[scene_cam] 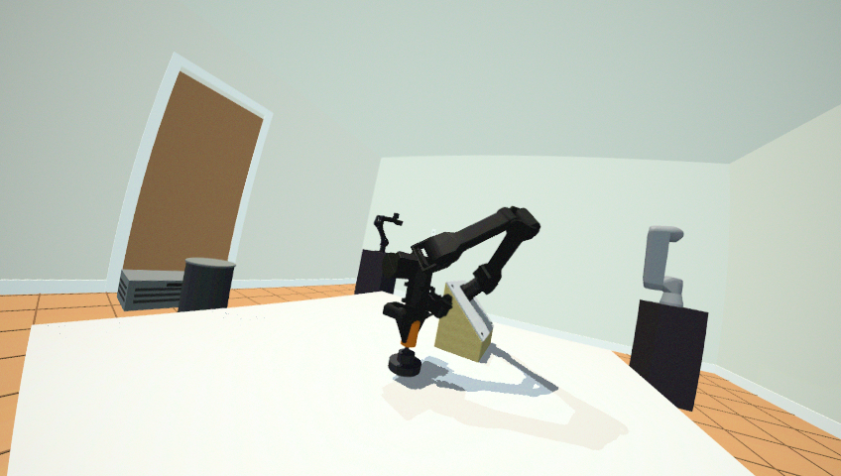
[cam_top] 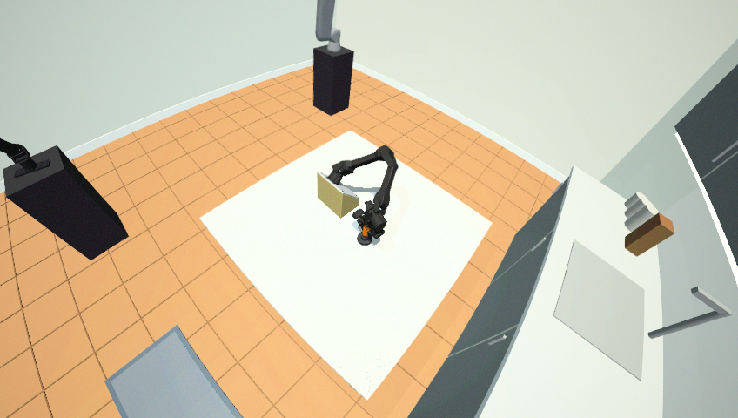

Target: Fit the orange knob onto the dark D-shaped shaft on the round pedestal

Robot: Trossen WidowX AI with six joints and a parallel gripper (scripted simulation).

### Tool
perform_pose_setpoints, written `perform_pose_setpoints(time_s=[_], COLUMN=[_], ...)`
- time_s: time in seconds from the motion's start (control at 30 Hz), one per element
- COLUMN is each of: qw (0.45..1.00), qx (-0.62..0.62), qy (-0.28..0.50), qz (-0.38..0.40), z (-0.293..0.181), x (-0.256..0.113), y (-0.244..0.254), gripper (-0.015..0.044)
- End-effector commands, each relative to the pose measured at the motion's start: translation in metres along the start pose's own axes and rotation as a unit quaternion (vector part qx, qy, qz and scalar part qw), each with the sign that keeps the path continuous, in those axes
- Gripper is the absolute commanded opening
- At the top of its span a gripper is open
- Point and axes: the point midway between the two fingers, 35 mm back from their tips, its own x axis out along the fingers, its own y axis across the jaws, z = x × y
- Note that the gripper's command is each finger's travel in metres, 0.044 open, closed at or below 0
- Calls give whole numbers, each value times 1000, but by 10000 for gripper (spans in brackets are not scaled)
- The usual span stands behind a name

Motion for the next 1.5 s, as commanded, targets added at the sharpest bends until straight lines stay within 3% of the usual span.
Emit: perform_pose_setpoints(time_s=[0.0, 1.1, 1.47], qw=[999, 999, 988], qx=[-53, -53, -158], qy=[-1, -1, -1], qz=[-1, -1, -1], z=[0, 1, 0], x=[1, -1, 2], y=[0, 0, 0], gripper=[0, 0, 0])
